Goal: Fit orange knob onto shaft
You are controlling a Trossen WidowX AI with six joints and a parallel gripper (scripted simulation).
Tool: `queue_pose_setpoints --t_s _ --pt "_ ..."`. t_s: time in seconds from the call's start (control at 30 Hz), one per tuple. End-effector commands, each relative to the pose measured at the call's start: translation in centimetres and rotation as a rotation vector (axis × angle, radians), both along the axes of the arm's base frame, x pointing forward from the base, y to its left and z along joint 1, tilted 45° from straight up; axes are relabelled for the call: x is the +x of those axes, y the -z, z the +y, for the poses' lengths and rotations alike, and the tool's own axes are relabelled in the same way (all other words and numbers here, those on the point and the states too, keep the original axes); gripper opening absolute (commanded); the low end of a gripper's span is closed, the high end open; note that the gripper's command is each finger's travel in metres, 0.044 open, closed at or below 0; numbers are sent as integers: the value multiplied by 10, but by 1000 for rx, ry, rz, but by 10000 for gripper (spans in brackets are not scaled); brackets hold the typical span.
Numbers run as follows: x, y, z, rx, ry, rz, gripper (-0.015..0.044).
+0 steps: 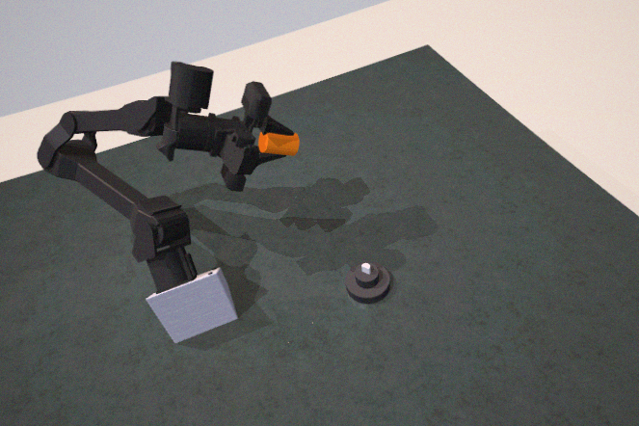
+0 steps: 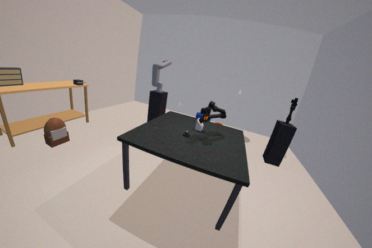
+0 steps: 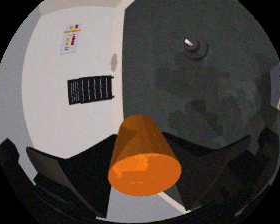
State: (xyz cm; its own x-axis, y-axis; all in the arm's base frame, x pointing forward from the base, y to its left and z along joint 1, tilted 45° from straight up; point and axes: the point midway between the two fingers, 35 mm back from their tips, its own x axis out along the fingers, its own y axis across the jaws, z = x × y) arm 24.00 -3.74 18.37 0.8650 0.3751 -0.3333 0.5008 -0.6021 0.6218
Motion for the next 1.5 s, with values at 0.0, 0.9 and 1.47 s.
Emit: queue_pose_setpoints --t_s 0.0,0.9,1.47 --pt "0 -1 0 -5 -2 -4 0" --pt "5 12 12 -12 -100 98 0" --pt "15 29 30 -24 -318 324 0"
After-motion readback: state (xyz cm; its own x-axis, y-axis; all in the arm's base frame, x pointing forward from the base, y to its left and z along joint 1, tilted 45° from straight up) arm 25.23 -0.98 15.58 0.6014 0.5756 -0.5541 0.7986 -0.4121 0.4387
